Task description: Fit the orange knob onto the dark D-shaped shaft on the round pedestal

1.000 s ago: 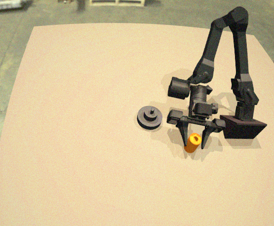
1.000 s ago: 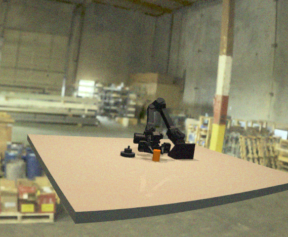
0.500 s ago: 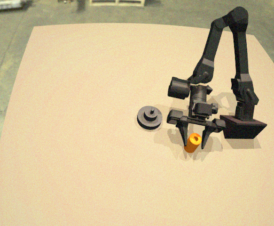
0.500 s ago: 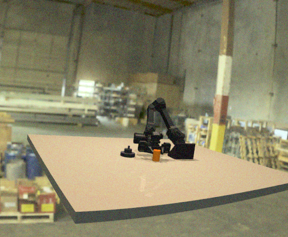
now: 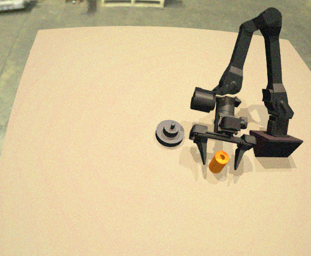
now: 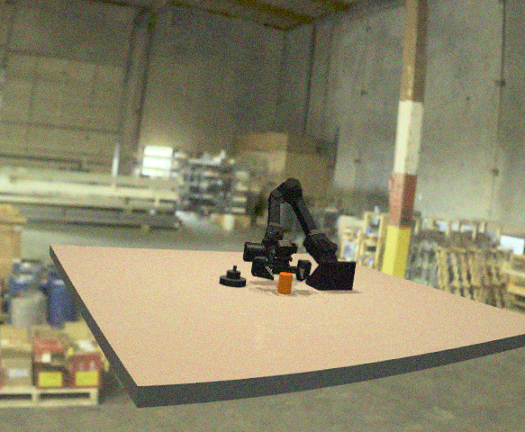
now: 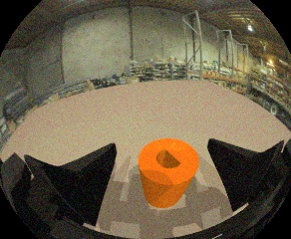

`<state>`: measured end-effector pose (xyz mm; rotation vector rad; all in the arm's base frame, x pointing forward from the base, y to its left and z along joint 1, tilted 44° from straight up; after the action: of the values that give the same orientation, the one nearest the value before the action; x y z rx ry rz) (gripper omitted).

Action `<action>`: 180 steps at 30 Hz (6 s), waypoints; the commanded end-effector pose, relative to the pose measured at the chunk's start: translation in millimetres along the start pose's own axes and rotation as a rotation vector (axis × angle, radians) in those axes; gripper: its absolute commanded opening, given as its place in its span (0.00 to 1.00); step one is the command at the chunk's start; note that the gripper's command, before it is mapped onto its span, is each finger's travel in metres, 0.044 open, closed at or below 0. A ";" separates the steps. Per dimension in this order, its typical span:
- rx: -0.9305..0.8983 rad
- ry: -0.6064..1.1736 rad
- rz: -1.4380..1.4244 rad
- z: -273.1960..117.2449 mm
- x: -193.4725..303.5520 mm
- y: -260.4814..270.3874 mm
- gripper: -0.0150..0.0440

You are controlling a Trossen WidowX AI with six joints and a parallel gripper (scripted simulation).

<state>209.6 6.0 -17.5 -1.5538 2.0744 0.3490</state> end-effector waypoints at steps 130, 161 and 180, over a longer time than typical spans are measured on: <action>0.904 1.075 1.089 43.4 -34.8 0.7 1.00; 0.897 1.070 1.089 40.0 -82.8 -3.4 0.25; 0.899 1.075 1.090 14.5 -170.0 8.2 0.25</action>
<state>240.7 148.2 54.7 0.1292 2.9789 -1.1761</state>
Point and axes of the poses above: the point midway between the two fingers, 35 mm back from their tips, its own z axis out along the fingers, its own y axis across the jaws, x = y × z, the point moved 4 cm from there along -z, back along the fingers, and after that the axes turned 3 degrees about z, right-handed, at the moved point
